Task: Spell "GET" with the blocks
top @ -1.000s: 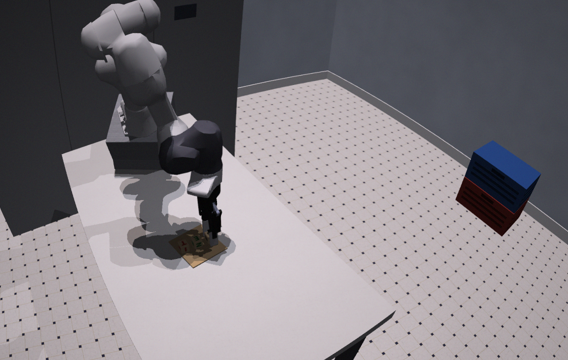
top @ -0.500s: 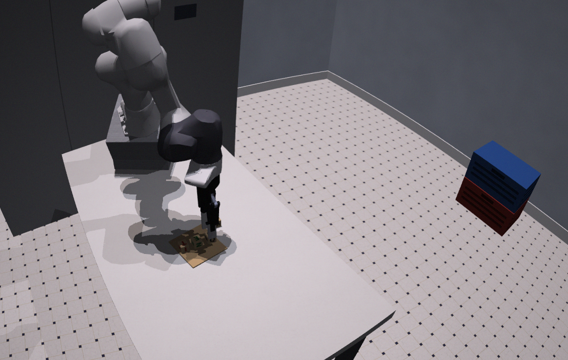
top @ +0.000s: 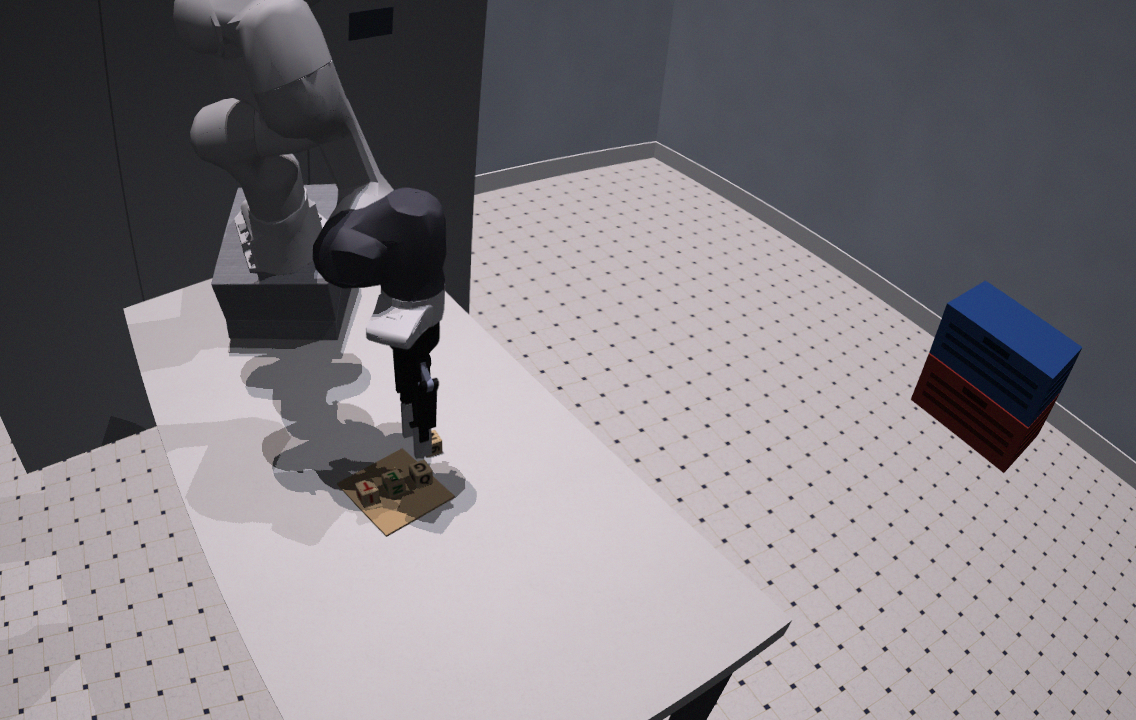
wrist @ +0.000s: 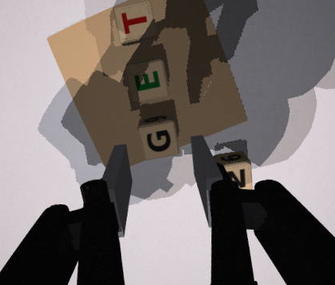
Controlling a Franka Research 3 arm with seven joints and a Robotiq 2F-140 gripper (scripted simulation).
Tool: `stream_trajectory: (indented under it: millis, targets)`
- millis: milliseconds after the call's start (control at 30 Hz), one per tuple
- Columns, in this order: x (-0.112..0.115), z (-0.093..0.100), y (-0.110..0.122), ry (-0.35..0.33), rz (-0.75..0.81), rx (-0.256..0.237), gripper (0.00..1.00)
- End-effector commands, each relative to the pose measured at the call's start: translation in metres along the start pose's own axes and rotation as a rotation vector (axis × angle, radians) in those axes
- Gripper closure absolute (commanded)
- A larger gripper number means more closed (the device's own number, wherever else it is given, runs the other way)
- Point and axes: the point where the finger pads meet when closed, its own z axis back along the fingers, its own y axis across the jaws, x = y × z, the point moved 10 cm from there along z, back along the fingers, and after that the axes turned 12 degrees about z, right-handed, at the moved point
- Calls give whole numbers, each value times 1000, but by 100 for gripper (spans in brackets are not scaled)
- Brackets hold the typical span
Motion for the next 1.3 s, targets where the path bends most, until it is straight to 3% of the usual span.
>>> stream_trajectory:
  millis: [0,500,533,1267]
  targets:
    - [1,5,0,-3,73,0,72]
    - [1,12,0,-4,72,-2,72]
    - [1,12,0,-4,72,-2,0]
    - [1,12,0,-3,72,-2,0]
